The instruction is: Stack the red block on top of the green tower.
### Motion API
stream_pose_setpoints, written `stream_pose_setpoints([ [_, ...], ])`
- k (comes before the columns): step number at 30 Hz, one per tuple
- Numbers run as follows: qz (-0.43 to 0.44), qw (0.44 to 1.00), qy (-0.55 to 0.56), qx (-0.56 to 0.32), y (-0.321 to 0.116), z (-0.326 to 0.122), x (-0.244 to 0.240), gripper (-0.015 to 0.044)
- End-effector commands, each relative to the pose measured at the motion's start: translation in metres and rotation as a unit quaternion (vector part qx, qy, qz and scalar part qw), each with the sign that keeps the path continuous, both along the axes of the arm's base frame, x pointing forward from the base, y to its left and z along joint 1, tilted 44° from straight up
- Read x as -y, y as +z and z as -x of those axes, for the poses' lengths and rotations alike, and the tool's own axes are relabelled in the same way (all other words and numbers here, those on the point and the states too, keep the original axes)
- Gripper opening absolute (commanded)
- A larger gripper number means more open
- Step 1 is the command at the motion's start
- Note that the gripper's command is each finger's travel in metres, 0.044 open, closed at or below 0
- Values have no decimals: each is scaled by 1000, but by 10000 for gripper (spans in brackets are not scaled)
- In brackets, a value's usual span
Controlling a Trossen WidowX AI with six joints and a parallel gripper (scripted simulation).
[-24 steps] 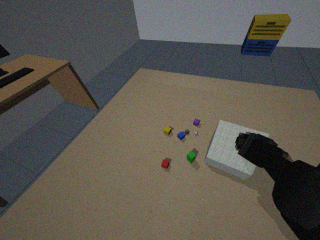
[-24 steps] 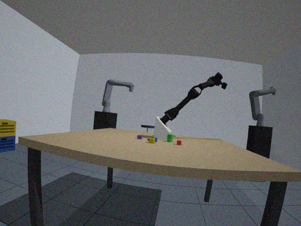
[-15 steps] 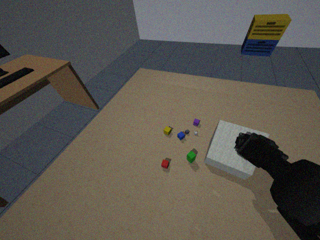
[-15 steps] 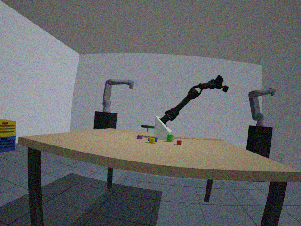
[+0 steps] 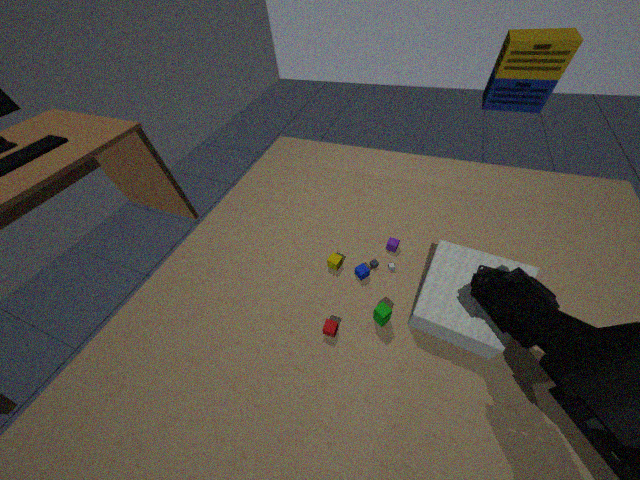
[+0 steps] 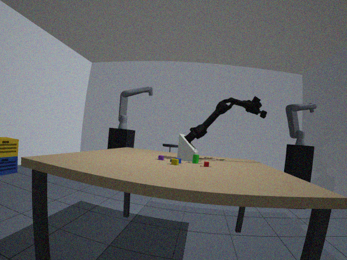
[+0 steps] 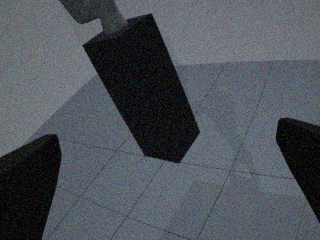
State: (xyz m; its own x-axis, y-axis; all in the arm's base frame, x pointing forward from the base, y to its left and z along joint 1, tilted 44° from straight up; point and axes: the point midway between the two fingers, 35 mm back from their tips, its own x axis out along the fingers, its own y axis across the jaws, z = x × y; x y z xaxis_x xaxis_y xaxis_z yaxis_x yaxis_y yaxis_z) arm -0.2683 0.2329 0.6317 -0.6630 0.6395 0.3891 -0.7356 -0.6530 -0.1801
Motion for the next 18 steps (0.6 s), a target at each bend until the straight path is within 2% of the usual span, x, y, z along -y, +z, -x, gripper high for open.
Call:
stream_pose_setpoints([
  [1,12,1000,-14,0,-8,-12,-16,440],
  [7,49,996,-64,39,-42,-33,-63,440],
  [18,113,977,-159,90,-95,-100,-129,440],
])
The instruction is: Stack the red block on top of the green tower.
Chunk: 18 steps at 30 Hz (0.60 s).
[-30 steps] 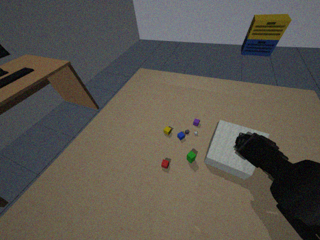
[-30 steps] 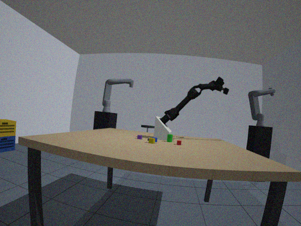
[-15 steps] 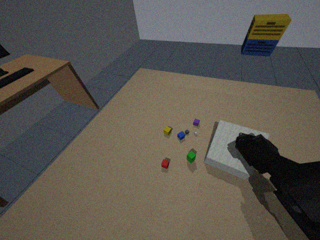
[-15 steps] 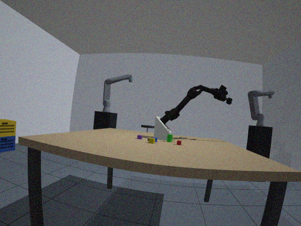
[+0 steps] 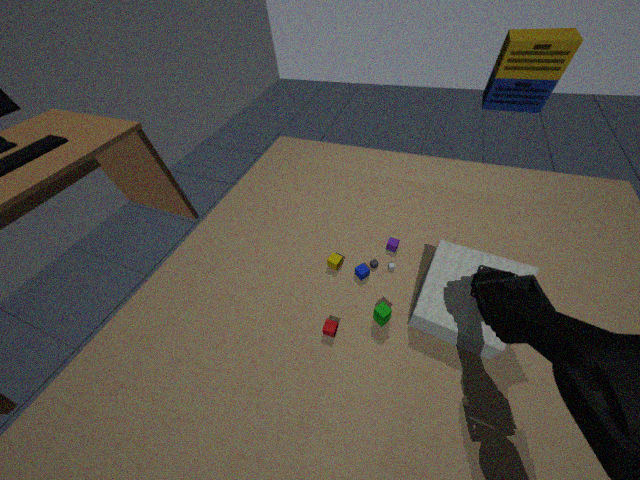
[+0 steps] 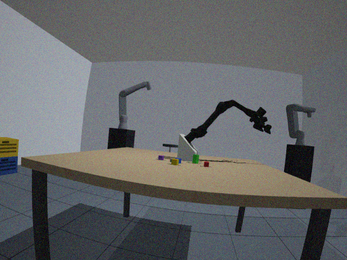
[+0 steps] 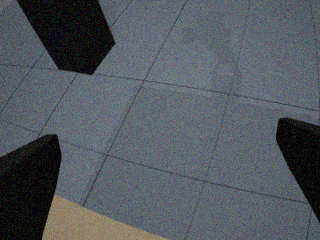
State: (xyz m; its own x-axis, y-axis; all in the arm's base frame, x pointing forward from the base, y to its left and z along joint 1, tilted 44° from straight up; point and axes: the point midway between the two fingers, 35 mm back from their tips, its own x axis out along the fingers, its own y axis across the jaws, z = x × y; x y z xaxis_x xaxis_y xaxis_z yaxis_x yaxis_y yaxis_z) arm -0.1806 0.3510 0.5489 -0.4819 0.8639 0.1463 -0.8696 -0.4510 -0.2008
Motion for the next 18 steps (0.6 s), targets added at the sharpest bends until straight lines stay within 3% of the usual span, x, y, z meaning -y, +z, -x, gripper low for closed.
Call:
stream_pose_setpoints([
  [1,25,999,-21,12,-18,-19,-16,440],
  [18,193,969,-155,-2,-126,-163,-73,440],
])
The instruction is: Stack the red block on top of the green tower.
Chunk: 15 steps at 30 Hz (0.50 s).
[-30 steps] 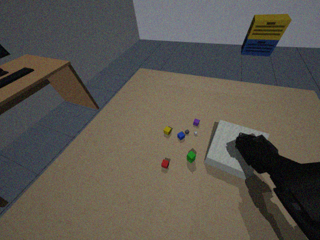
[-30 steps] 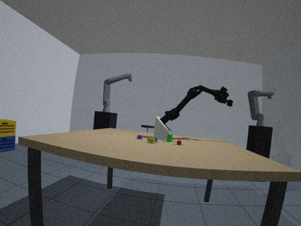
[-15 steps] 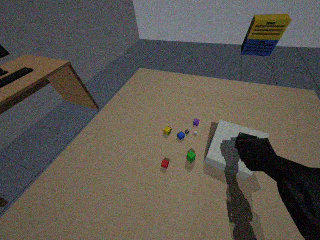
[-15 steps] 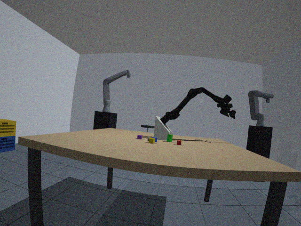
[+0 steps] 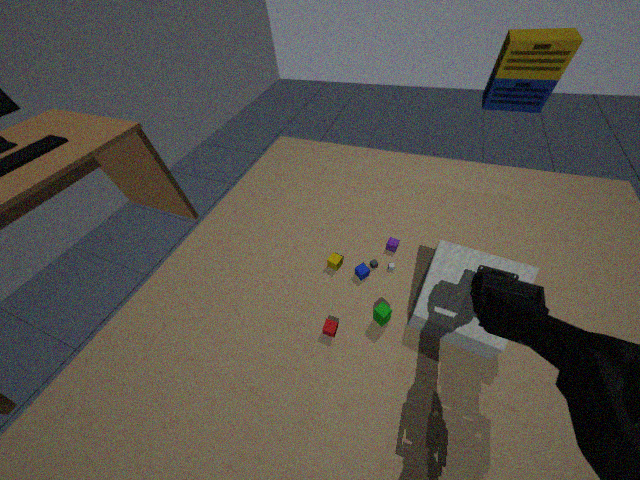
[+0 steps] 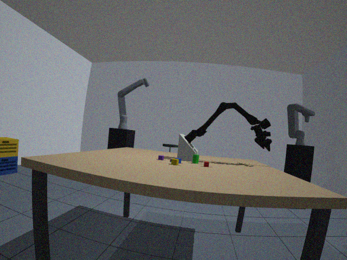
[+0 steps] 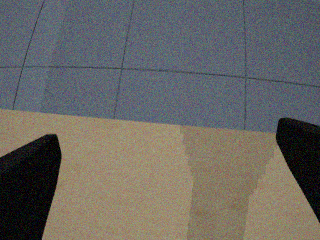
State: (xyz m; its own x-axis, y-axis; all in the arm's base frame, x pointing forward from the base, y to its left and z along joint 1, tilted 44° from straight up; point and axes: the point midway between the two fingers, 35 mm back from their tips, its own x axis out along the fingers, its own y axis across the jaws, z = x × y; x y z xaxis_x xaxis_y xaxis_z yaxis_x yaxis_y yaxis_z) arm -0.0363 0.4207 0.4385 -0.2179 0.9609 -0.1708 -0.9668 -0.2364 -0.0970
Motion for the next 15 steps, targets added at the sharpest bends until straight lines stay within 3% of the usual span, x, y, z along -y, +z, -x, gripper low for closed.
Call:
stream_pose_setpoints([
  [1,35,999,-24,-14,-23,-27,-4,440],
  [15,169,971,-144,-93,-119,-155,14,440],
])
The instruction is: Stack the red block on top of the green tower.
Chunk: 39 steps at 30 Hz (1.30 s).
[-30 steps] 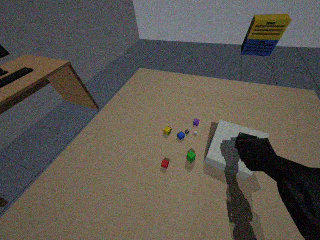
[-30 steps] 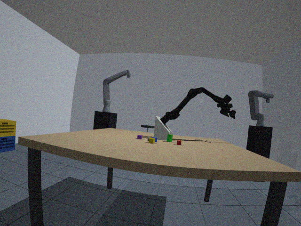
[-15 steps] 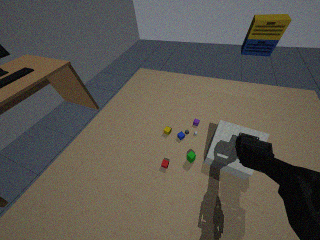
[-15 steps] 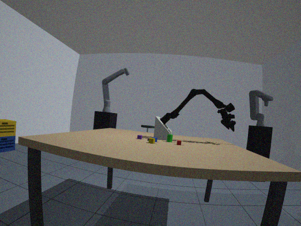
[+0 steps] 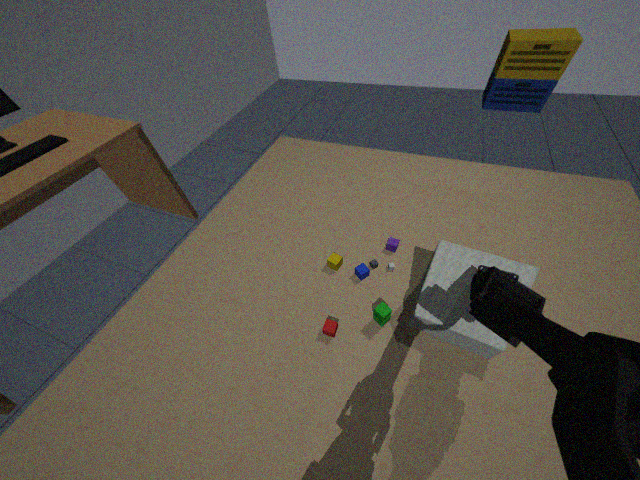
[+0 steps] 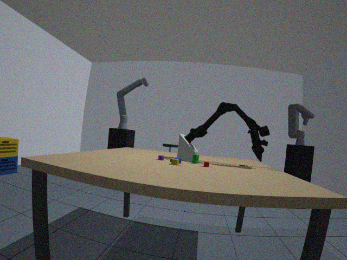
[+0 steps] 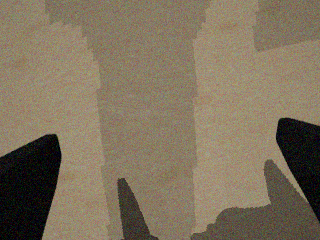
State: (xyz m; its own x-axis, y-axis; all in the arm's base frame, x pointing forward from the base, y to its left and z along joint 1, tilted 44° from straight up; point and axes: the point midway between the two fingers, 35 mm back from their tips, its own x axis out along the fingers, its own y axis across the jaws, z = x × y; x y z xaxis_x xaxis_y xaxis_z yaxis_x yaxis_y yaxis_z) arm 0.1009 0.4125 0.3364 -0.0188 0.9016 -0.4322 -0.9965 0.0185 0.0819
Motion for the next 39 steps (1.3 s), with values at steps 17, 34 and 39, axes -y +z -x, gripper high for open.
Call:
stream_pose_setpoints([
  [17,130,958,-180,-184,-118,-139,94,440],
  [34,152,850,-327,-383,-193,-190,215,440],
  [39,144,806,-364,-444,-211,-190,250,440],
])
